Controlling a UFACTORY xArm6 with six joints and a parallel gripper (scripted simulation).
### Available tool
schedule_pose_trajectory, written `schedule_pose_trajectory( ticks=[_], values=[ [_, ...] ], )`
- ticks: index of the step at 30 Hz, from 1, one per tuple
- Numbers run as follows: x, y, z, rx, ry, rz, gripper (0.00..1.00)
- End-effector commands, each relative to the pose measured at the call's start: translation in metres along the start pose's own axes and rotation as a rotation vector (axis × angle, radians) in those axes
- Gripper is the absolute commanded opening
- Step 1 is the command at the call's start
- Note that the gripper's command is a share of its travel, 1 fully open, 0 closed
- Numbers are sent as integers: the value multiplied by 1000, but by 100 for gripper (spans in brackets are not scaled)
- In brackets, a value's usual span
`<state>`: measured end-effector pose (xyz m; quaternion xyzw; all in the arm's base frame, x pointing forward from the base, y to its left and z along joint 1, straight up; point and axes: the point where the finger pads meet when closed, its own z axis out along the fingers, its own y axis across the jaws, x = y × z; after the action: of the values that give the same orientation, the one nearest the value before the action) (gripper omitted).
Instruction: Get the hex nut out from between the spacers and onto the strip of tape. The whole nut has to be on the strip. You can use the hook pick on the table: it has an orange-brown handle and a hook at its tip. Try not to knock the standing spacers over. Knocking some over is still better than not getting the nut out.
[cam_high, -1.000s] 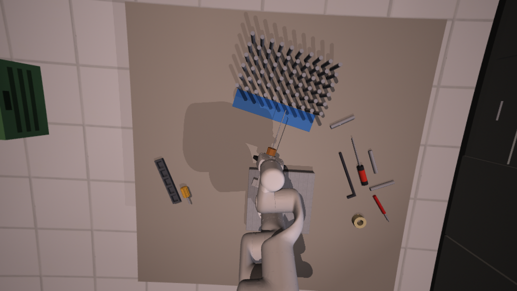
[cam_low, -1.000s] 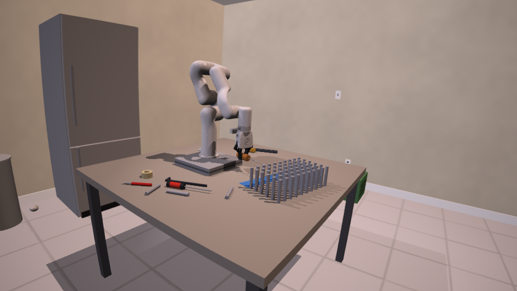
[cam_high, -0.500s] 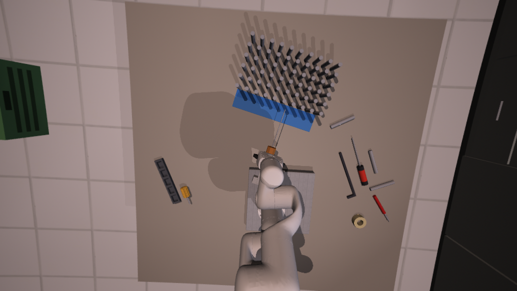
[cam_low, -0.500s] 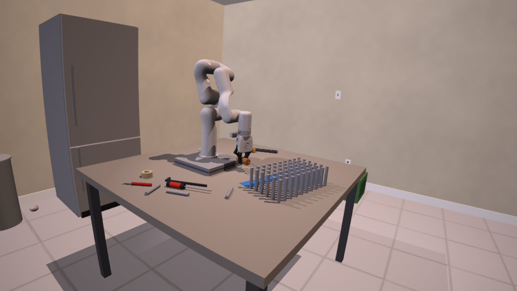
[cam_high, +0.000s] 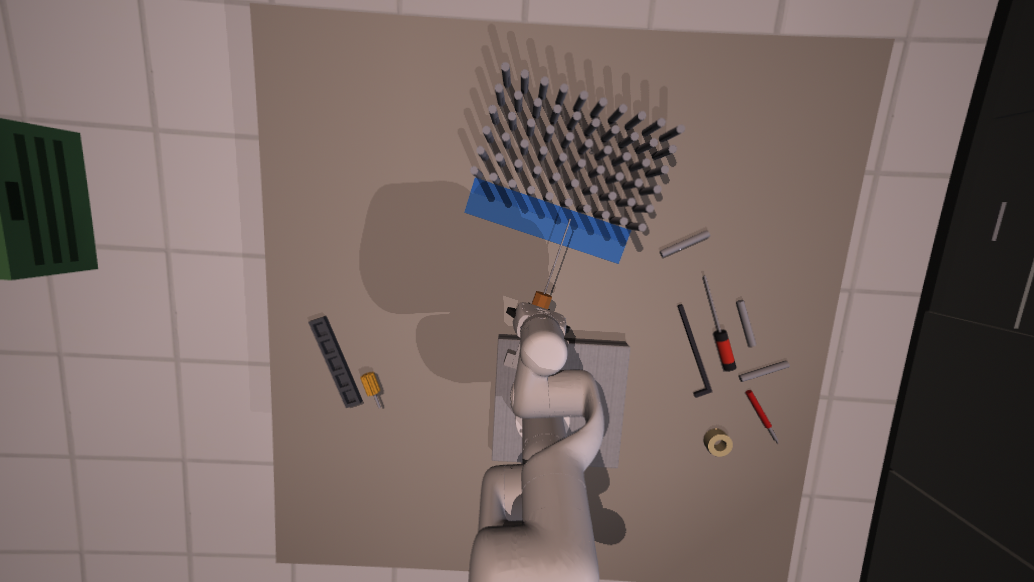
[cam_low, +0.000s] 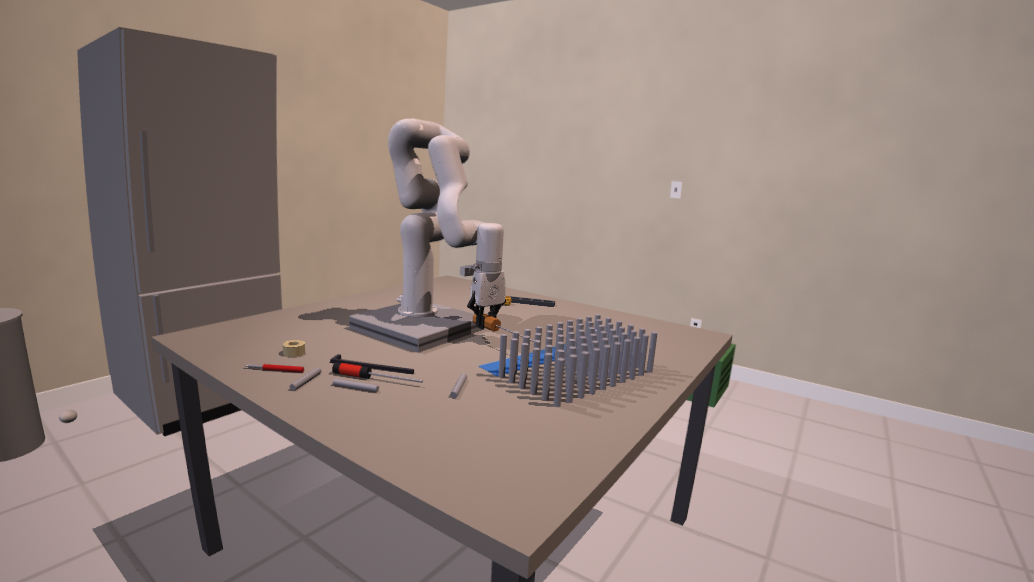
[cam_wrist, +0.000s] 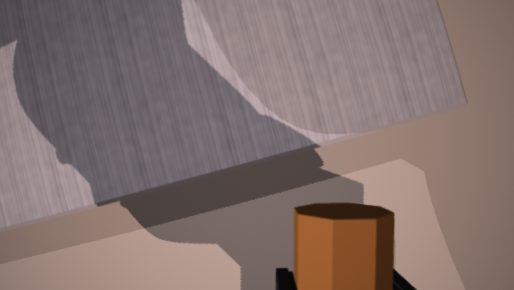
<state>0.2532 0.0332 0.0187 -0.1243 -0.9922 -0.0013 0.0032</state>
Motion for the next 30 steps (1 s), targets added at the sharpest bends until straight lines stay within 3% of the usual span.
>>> schedule_pose_trajectory(
  ticks=[1, 11, 30],
  values=[
    [-1, 0, 2, -1, -2, -1, 0],
    [-1, 1, 24, -1, -1, -1, 0],
    [-1, 1, 30, -1, -1, -1, 0]
  ],
)
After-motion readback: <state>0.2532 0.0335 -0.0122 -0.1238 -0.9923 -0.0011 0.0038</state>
